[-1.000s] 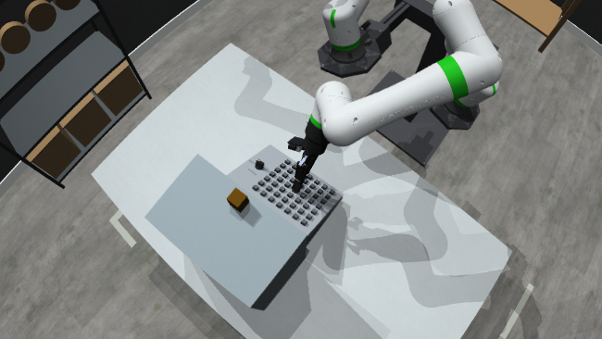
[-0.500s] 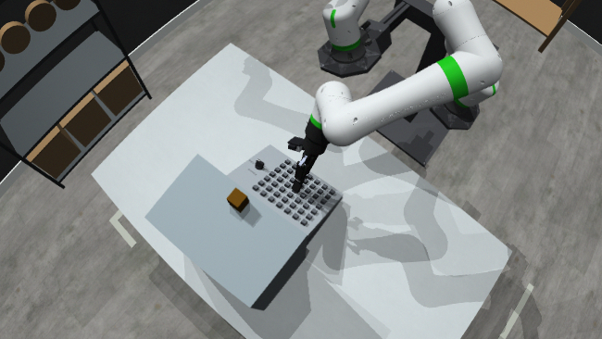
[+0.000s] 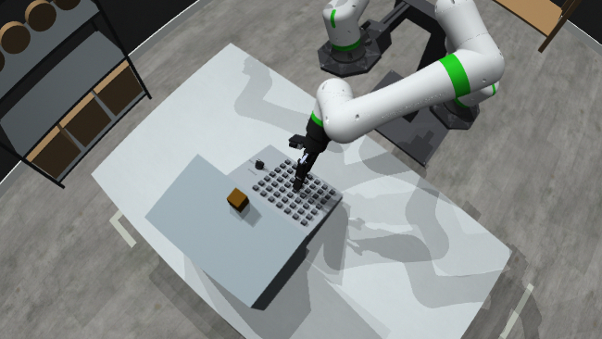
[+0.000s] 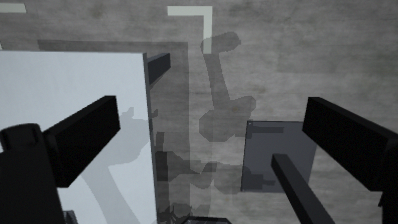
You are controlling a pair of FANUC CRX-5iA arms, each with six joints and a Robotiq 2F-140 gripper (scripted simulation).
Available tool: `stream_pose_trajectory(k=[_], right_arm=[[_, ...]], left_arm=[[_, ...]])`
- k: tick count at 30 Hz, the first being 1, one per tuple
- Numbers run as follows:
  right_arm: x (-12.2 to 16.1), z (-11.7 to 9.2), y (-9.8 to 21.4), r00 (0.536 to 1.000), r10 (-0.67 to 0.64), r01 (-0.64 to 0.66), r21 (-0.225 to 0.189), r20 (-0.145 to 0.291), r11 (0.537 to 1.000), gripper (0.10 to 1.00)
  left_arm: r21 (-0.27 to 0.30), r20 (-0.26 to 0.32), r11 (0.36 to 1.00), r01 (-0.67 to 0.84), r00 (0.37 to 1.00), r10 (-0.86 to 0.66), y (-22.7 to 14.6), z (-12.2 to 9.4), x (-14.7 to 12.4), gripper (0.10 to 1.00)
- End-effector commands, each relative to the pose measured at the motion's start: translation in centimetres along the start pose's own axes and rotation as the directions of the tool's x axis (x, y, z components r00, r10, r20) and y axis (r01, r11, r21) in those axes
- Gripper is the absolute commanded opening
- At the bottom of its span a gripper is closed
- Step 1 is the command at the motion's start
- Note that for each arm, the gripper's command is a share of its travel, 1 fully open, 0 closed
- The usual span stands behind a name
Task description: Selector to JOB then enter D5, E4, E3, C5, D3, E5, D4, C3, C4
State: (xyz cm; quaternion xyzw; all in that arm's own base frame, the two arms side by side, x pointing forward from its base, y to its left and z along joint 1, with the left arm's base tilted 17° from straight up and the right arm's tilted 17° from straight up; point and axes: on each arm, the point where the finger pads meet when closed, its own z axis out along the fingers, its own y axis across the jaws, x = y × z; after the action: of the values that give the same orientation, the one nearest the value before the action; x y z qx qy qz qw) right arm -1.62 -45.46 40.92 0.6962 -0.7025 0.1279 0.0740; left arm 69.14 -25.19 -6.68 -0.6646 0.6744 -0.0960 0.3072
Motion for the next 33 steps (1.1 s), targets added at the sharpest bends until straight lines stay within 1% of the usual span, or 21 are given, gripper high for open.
stream_pose_trajectory(k=[1, 15, 26, 29, 33], right_arm=[[0.0, -0.1, 0.0, 1.000, 0.000, 0.000, 0.000, -0.002, 1.000, 1.000], [0.0, -0.1, 0.0, 1.000, 0.000, 0.000, 0.000, -0.002, 1.000, 1.000], [0.0, -0.1, 0.0, 1.000, 0.000, 0.000, 0.000, -0.002, 1.000, 1.000], [0.0, -0.1, 0.0, 1.000, 0.000, 0.000, 0.000, -0.002, 1.000, 1.000], [0.0, -0.1, 0.0, 1.000, 0.000, 0.000, 0.000, -0.002, 1.000, 1.000]], left_arm=[[0.002, -0.001, 1.000, 0.001, 1.000, -0.001, -0.1, -0.5, 0.0, 0.099], [0.002, -0.001, 1.000, 0.001, 1.000, -0.001, -0.1, -2.2, 0.0, 0.099], [0.002, -0.001, 1.000, 0.001, 1.000, -0.001, -0.3, -2.4, 0.2, 0.099], [0.002, -0.001, 1.000, 0.001, 1.000, -0.001, -1.7, -2.4, 1.6, 0.099], [0.002, -0.001, 1.000, 0.001, 1.000, -0.001, -4.9, -2.4, 4.9, 0.099]])
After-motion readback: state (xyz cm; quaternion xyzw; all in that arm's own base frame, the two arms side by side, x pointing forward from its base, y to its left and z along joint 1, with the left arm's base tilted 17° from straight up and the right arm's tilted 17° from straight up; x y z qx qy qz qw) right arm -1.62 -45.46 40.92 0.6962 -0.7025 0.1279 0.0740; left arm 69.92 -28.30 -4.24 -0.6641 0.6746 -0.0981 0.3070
